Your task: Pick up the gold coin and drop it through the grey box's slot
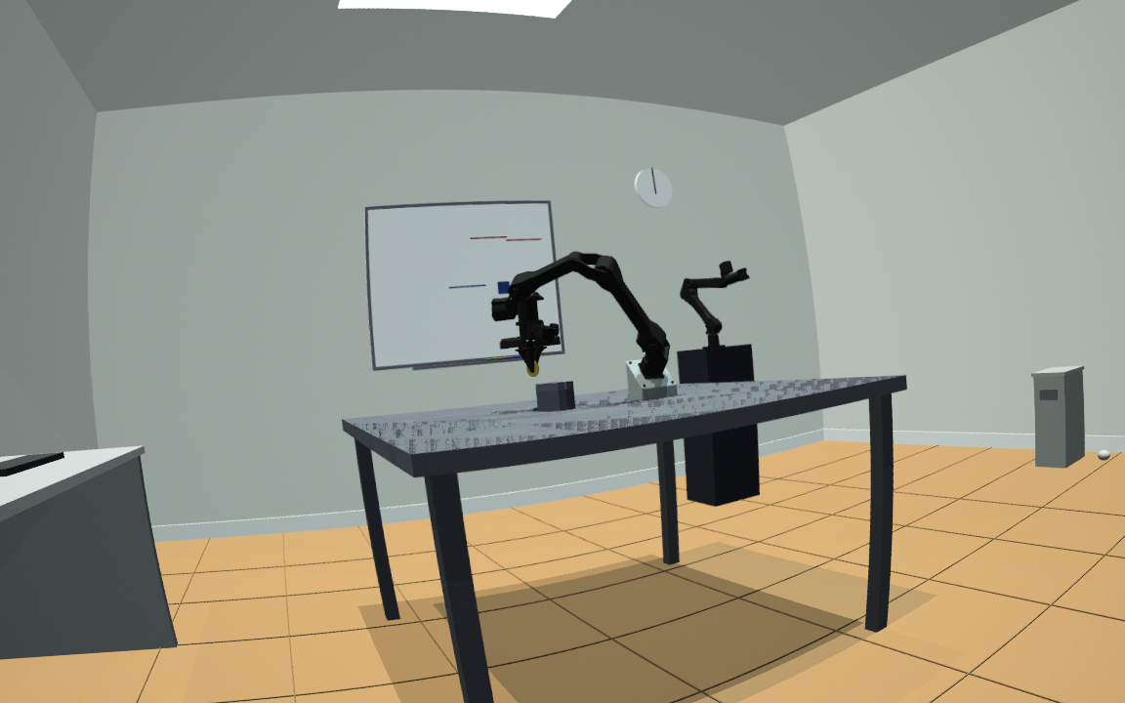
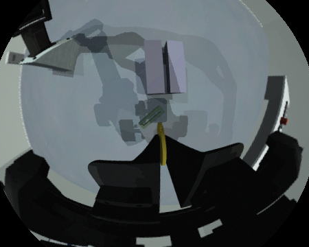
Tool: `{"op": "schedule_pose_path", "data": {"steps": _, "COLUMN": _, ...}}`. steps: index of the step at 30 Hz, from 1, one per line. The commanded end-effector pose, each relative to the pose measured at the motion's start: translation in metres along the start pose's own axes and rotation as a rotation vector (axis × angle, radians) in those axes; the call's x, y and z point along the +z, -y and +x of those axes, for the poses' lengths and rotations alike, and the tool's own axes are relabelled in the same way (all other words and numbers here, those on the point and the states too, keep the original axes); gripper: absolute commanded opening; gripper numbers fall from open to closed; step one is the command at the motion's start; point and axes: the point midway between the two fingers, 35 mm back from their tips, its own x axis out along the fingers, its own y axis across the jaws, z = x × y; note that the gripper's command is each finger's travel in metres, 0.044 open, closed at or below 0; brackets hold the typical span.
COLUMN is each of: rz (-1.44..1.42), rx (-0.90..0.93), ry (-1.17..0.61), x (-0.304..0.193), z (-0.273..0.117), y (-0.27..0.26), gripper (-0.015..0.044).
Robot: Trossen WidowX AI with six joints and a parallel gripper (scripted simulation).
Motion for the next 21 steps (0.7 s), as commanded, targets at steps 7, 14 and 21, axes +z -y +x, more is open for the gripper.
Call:
{"op": "schedule_pose_path", "data": {"steps": 7, "rz": -0.011, "rx": 0.001, "ry": 0.000, "x": 0.023, "z": -0.002, "y": 0.007, "gripper": 0.0000}}
{"op": "schedule_pose_path", "data": {"steps": 14, "rz": -0.011, "rx": 0.001, "ry": 0.000, "x": 0.041, "z": -0.002, "y": 0.012, "gripper": 0.0000}}
{"op": "schedule_pose_path", "data": {"steps": 21, "rz": -0.010, "rx": 0.001, "ry": 0.002, "x": 0.058, "z": -0.002, "y": 0.015, "gripper": 0.0000}}
